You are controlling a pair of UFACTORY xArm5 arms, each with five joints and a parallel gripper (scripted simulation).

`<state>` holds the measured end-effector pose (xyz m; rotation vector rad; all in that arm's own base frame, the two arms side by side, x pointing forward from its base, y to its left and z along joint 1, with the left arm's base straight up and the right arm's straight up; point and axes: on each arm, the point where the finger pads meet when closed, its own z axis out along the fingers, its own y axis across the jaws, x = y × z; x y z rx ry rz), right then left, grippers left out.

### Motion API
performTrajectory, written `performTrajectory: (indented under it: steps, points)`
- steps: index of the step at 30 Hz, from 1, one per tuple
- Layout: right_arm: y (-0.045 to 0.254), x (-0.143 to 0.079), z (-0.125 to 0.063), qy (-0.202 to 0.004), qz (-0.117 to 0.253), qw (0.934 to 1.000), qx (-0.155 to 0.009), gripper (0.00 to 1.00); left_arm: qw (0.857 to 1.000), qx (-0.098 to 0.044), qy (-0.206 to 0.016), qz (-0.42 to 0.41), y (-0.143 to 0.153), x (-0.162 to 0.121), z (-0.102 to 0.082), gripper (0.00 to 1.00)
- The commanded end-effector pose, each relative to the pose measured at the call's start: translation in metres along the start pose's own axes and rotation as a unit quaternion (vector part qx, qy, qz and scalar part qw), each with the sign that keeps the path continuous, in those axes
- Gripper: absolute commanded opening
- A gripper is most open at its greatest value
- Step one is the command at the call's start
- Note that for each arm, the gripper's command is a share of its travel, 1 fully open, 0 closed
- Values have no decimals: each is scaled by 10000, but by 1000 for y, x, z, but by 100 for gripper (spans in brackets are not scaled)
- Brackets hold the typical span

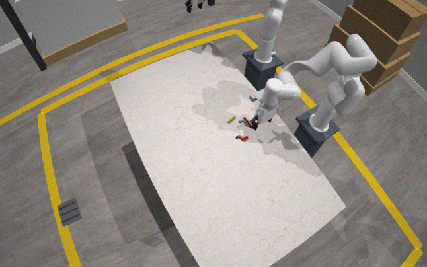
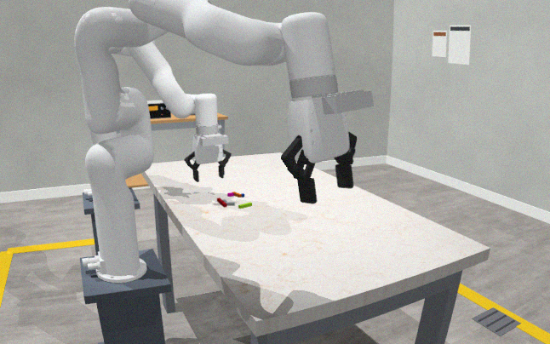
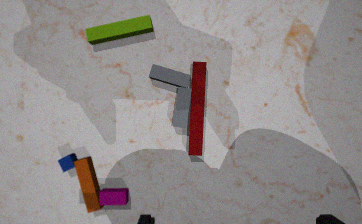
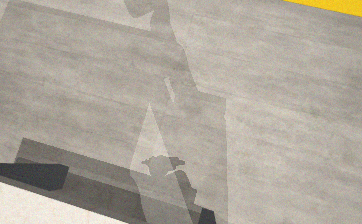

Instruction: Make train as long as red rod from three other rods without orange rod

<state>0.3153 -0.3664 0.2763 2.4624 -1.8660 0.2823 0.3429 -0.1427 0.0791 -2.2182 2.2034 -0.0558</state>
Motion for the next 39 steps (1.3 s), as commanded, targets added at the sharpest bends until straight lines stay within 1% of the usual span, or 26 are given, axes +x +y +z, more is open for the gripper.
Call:
performTrajectory:
  steps: [1, 2, 3, 7, 12, 16, 18, 21, 24, 27, 30, 39]
  points:
    - [46, 11, 0, -45, 143, 9998, -120, 100, 9996, -162, -65, 223, 4, 0, -2, 100]
    - [72, 12, 0, -93, 231, 9995, -176, 100, 9996, -162, -65, 223, 4, 0, -2, 100]
    - [88, 12, 0, -133, 303, 9992, -219, 100, 9996, -162, -65, 223, 4, 0, -2, 100]
    - [128, 10, 0, -227, 461, 9982, -303, 100, 9996, -162, -65, 223, 4, 0, -2, 100]
    - [182, 1, -1, -368, 686, 9962, -397, 100, 9996, -162, -65, 223, 4, 0, -2, 100]
    - [222, -11, -2, -487, 869, 9940, -451, 100, 9996, -162, -65, 223, 4, 0, -2, 100]
    - [222, -11, -2, -487, 869, 9940, -451, 100, 9996, -162, -65, 223, 4, 0, -2, 100]
    - [257, -24, -4, -596, 1036, 9917, -483, 100, 9996, -162, -65, 223, 4, 0, -2, 100]
    - [281, -36, -5, -678, 1162, 9897, -498, 100, 9996, -162, -65, 223, 4, 0, -2, 100]
    - [297, -45, -6, -735, 1249, 9882, -502, 100, 9996, -162, -65, 223, 4, 0, -2, 100]
    - [306, -51, -7, -767, 1299, 9873, -503, 100, 9996, -162, -65, 223, 4, 0, -2, 100]
    - [311, -54, -7, -783, 1325, 9868, -502, 100, 9996, -162, -65, 223, 4, 0, -2, 100]
